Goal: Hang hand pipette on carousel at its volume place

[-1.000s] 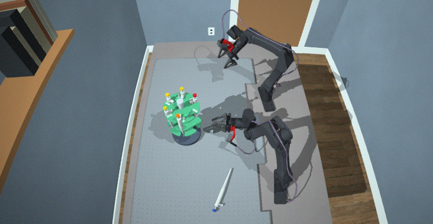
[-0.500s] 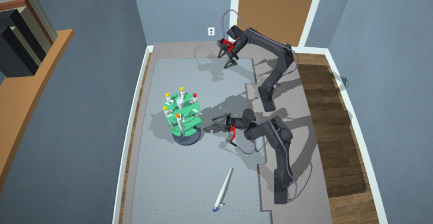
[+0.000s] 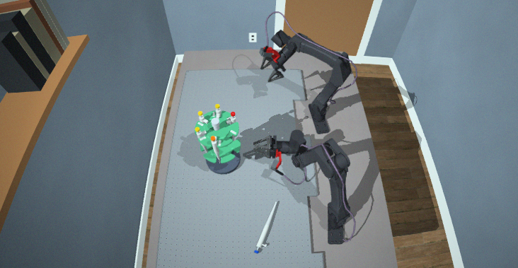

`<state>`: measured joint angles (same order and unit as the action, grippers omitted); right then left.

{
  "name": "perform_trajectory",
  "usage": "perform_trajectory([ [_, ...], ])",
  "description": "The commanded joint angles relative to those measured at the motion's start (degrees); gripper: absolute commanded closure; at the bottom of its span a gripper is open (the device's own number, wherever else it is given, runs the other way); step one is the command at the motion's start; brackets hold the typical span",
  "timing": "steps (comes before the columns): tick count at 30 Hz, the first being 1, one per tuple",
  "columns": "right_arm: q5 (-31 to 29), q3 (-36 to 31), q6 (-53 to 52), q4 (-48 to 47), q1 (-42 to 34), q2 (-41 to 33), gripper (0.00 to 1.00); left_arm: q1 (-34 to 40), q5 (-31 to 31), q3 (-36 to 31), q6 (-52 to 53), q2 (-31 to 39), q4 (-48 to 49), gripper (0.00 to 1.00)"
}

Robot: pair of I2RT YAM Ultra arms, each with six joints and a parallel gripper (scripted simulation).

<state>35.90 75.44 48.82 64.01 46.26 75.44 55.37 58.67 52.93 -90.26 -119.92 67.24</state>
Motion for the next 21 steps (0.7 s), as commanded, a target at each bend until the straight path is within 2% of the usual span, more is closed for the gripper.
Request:
perform_trajectory([
  [1, 1.21, 1.4, 0.28, -0.82, 0.48, 0.01, 0.0, 0.53, -0.22, 2.35, 0.74, -0.95, -1.3, 0.51],
  [21, 1.21, 1.4, 0.28, -0.82, 0.48, 0.01, 0.0, 0.18, -0.01, 1.85, 0.3, -0.19, -1.04, 0.51],
])
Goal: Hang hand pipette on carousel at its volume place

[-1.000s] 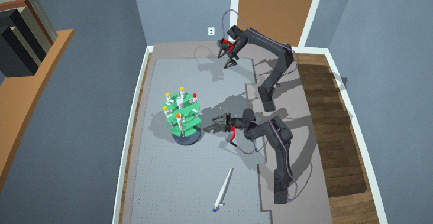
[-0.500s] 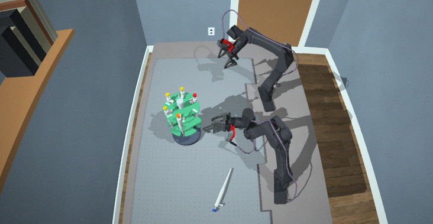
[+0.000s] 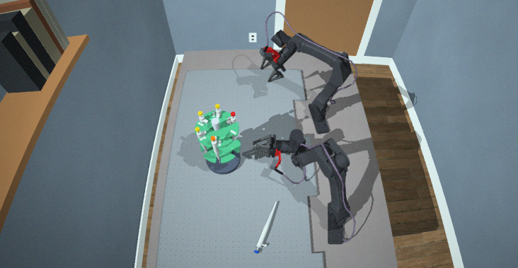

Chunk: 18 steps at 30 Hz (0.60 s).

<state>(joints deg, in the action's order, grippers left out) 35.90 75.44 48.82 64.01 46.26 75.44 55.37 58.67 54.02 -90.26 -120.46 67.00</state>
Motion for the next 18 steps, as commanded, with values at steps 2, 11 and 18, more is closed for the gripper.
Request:
perform_trajectory([
  [2, 1.21, 1.4, 0.28, -0.82, 0.48, 0.01, 0.0, 0.18, -0.01, 0.76, 0.3, 0.36, -0.8, 0.51],
  [11, 1.21, 1.4, 0.28, -0.82, 0.48, 0.01, 0.0, 0.24, 0.06, 0.22, 0.29, 0.57, -0.49, 0.51],
  [18, 1.21, 1.4, 0.28, -0.82, 0.48, 0.01, 0.0, 0.24, 0.06, 0.22, 0.29, 0.57, -0.49, 0.51],
])
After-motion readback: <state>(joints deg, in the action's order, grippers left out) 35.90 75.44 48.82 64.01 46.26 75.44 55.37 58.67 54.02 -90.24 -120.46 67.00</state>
